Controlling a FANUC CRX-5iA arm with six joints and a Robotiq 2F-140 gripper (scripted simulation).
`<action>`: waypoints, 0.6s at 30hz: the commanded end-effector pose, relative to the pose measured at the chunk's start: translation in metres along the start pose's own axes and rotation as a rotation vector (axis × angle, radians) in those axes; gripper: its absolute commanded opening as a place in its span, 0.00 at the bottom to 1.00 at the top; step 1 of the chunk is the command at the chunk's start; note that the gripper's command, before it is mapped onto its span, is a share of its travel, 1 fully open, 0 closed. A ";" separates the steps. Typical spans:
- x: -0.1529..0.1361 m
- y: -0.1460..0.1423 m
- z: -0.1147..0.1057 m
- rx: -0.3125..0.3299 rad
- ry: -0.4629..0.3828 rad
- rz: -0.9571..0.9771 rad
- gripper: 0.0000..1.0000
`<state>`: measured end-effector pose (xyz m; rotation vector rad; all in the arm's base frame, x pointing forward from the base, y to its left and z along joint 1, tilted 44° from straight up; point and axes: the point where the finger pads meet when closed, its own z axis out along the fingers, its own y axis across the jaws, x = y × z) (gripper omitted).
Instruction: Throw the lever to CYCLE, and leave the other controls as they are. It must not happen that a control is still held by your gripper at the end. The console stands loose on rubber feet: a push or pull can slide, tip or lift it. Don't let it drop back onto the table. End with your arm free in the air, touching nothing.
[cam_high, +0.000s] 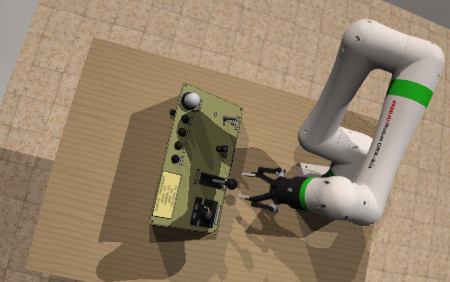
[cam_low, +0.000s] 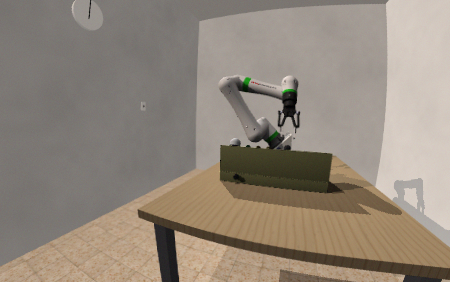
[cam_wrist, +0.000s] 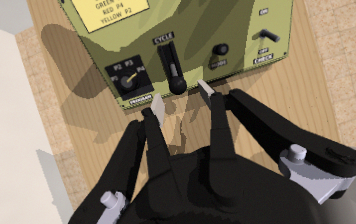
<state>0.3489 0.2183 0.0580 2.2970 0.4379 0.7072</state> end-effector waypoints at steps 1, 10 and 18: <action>0.000 0.000 0.000 0.000 0.000 0.000 0.44; 0.000 0.000 0.000 0.000 0.000 0.000 0.44; 0.000 0.000 0.006 0.002 -0.001 0.000 0.44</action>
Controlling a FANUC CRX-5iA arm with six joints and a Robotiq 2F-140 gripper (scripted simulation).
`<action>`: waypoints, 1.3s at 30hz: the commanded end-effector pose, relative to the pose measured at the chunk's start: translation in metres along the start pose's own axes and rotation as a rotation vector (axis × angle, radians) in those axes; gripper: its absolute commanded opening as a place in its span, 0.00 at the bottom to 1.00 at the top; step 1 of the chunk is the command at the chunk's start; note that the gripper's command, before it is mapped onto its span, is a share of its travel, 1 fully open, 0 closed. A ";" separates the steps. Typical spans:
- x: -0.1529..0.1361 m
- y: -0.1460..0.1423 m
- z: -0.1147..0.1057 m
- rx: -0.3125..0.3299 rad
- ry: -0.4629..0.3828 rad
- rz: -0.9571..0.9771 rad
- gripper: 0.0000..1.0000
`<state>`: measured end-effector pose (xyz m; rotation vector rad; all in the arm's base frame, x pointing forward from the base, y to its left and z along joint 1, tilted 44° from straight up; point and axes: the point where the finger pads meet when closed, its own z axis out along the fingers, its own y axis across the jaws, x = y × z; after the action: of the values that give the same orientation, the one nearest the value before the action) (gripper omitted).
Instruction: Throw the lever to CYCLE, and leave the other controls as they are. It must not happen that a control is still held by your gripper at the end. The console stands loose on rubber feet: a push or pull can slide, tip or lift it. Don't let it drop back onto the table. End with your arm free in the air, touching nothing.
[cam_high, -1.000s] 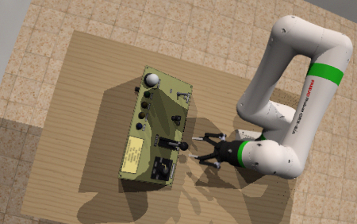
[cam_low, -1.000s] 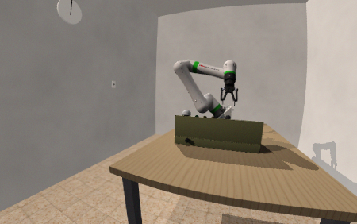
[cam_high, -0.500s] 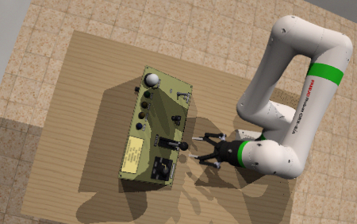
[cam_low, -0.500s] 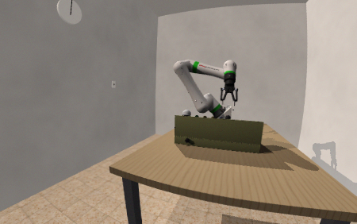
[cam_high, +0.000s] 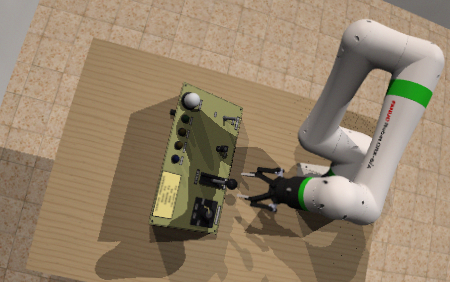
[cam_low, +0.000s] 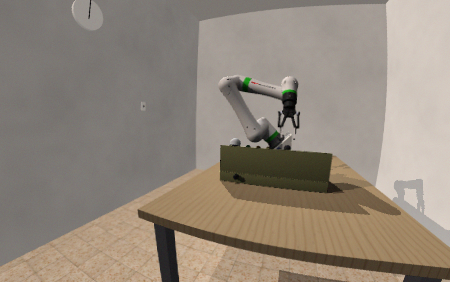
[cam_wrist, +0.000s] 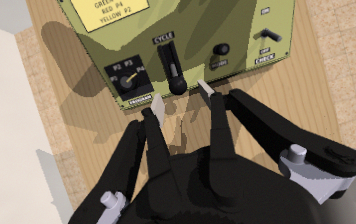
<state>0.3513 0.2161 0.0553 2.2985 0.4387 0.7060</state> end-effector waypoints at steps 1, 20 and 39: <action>0.000 0.000 0.001 0.001 0.000 0.000 0.44; -0.001 -0.001 0.042 0.001 0.000 0.000 0.44; -0.001 -0.002 0.080 0.001 0.000 0.000 0.44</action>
<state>0.3954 0.1771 0.0061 2.2989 0.4390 0.7053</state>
